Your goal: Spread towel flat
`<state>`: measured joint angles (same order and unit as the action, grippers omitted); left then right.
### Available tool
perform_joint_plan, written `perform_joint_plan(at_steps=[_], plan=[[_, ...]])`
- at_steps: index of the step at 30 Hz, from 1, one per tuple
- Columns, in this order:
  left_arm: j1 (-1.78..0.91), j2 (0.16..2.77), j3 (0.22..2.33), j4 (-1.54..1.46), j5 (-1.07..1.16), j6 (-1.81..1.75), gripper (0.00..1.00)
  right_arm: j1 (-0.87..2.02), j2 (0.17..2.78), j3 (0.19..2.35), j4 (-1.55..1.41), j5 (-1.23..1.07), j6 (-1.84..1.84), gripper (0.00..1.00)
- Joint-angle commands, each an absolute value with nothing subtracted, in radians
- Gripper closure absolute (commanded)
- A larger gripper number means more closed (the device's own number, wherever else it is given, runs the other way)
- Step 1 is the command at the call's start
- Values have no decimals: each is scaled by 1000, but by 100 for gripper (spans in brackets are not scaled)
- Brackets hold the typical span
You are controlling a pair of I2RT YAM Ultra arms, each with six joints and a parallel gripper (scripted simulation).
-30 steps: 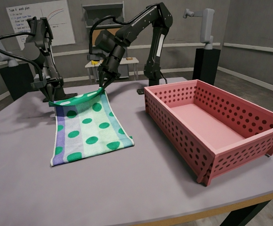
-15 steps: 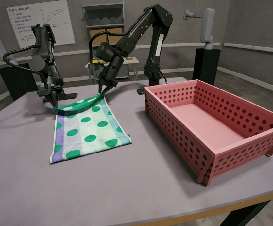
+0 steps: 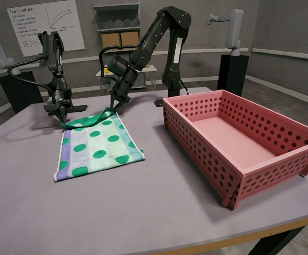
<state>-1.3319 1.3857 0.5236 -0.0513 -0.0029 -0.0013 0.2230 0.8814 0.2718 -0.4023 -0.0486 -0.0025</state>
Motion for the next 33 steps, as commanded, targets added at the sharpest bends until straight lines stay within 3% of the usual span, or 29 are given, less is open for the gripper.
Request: perform_joint_plan(at_steps=[1, 15, 16, 18, 19, 23, 24, 26, 27, 33], plan=[[-1352, 1410, 490, -82, -1, -7, 100, 204, 903, 304, -418, 4, -13, 100], [-1392, 1427, 486, -60, 2, -6, 100, 198, 909, 341, -513, 5, -12, 100], [-1393, 1392, 493, -67, 1, -7, 88, 199, 893, 351, -526, 5, -11, 88], [-1394, 1391, 493, -67, 1, -8, 88, 198, 891, 352, -530, 6, -11, 88], [-1395, 1365, 547, -101, 1, -9, 67, 199, 882, 373, -560, 6, -10, 67], [-1396, 1365, 548, -103, 1, -9, 67, 202, 878, 375, -565, 6, -11, 67], [-1395, 1344, 563, -138, 1, -9, 46, 202, 868, 397, -598, 6, -11, 46], [-1395, 1344, 565, -141, 1, -9, 46, 202, 864, 399, -604, 6, -11, 46], [-1395, 1335, 572, -157, 1, -9, 36, 202, 860, 410, -618, 4, -11, 36], [-1394, 1250, 656, -310, 2, -8, 36, 203, 837, 527, -754, 2, -9, 36]])
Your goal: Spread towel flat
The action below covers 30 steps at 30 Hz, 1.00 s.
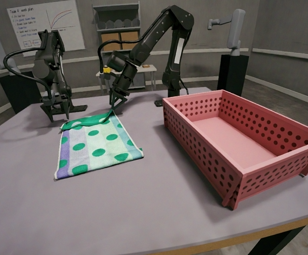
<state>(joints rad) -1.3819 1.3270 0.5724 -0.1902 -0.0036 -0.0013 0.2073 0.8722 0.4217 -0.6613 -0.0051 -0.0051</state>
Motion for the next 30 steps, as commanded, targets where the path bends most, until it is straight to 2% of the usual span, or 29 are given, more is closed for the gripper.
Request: perform_joint_plan(at_steps=[1, 7, 13, 14, 16, 17, 30], plan=[[-1395, 1250, 662, -321, 1, -9, 36, 203, 833, 533, -765, 2, -10, 36], [-1395, 1225, 712, -401, 1, -9, 36, 202, 821, 595, -840, 2, -10, 36], [-1317, 1210, 747, -456, -9, -11, 36, 224, 768, 524, -710, -5, -10, 36], [-1263, 1198, 773, -490, -11, -16, 36, 234, 864, 621, -689, -3, -6, 36], [-1257, 1200, 779, -498, -9, -10, 36, 234, 867, 622, -688, -3, -6, 36], [-1197, 1193, 811, -533, -8, -15, 36, 242, 944, 690, -672, -2, -4, 36], [-1067, 1248, 913, -621, -4, -7, 36, 251, 1157, 861, -636, 0, -1, 36]])
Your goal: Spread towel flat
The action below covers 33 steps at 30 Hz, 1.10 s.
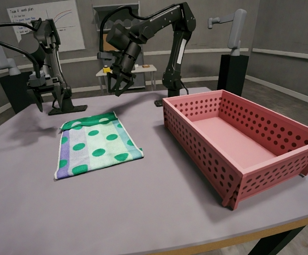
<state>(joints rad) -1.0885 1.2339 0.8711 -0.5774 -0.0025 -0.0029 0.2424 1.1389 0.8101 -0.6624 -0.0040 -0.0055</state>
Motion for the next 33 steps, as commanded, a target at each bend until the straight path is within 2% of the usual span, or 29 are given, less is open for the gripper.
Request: perform_joint_plan(at_steps=[1, 33], plan=[[-1066, 1242, 915, -622, -3, -6, 36, 249, 1159, 862, -635, 0, -1, 36], [-1076, 1233, 896, -611, -3, -4, 36, 248, 1125, 863, -634, 0, -1, 36]])
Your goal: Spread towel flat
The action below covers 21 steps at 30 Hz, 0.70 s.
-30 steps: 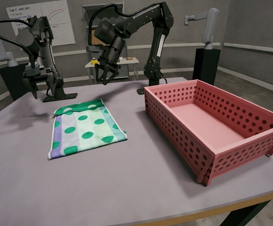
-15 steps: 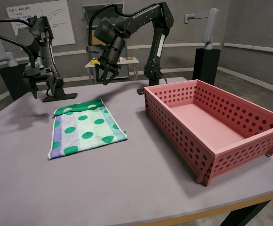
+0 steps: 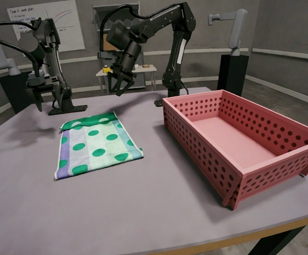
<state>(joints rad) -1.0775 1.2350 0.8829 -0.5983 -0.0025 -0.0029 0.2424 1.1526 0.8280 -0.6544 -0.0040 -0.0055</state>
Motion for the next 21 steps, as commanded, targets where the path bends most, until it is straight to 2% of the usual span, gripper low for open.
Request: perform_joint_plan(at_steps=[1, 20, 21], plan=[[-1076, 1233, 896, -611, -3, -4, 36, 248, 1125, 863, -634, 0, -1, 36], [-1076, 1233, 896, -611, -3, -4, 36, 248, 1125, 863, -634, 0, -1, 36], [-1100, 1278, 923, -630, -2, 6, 66, 249, 1169, 860, -681, -7, 2, 66]])
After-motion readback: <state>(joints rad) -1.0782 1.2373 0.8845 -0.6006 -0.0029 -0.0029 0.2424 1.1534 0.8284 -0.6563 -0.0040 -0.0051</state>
